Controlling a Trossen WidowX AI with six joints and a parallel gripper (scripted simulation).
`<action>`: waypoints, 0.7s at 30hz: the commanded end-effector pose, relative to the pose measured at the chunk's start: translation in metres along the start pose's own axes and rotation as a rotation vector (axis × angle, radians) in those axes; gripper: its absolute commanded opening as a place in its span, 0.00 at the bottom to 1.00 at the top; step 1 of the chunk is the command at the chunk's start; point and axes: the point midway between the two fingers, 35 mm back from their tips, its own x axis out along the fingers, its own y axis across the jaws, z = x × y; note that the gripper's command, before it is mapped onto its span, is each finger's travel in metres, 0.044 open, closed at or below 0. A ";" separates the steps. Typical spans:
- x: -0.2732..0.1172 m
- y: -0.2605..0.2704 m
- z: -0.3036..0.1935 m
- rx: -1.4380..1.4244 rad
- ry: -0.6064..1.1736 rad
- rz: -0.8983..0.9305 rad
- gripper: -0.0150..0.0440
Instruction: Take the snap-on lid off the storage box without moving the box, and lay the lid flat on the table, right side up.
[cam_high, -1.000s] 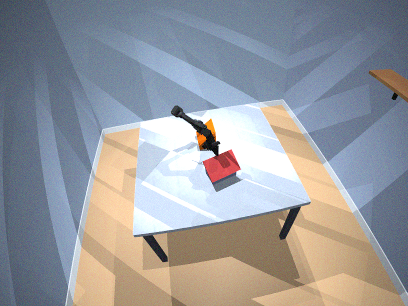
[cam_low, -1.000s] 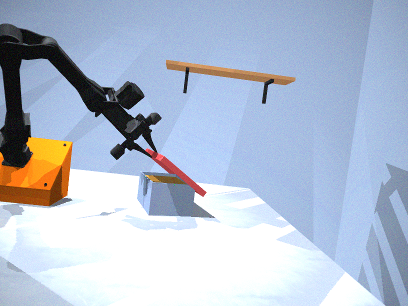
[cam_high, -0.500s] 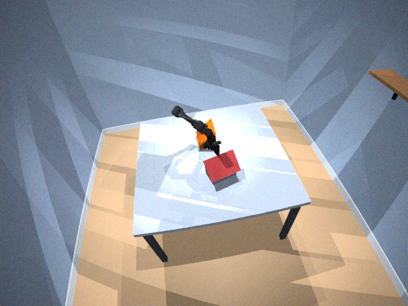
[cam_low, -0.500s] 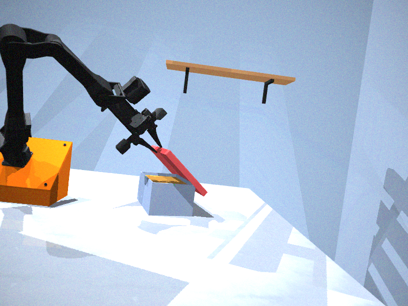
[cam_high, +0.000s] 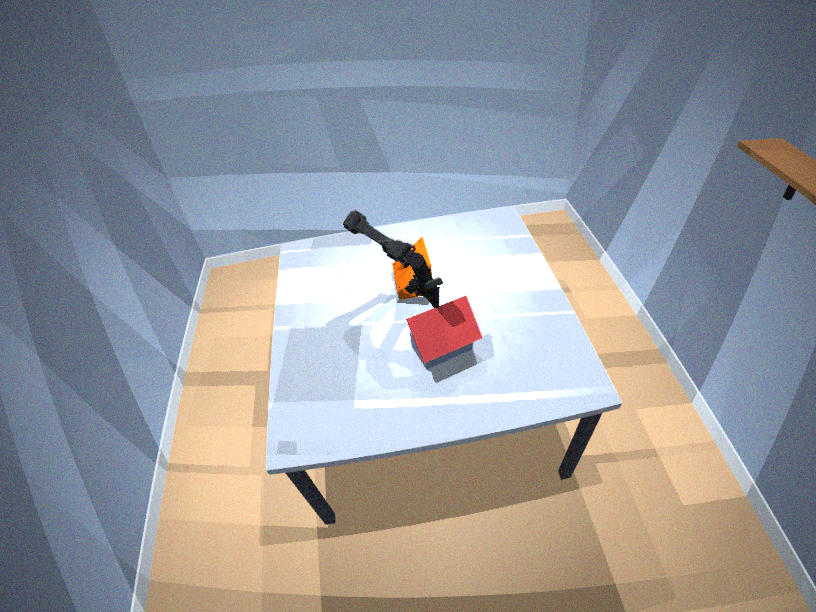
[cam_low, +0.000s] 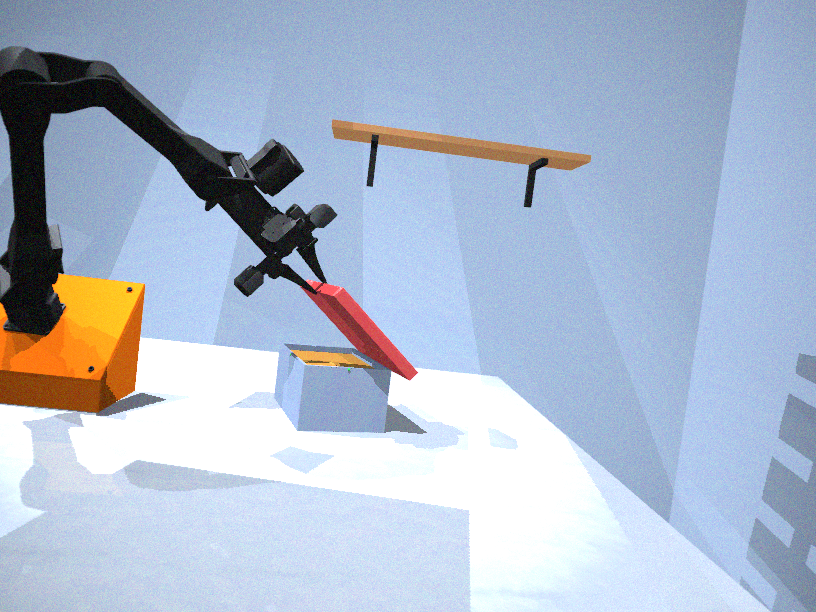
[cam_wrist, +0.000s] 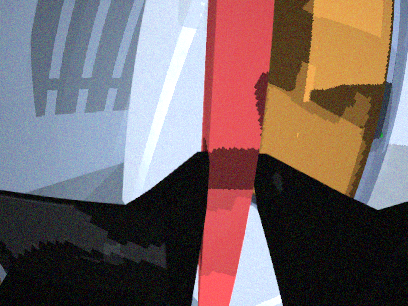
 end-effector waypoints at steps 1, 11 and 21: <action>-0.006 0.011 0.002 0.010 -0.004 0.020 0.25; -0.015 0.021 0.002 0.010 -0.004 0.019 0.25; -0.023 0.031 0.001 0.010 -0.003 0.019 0.25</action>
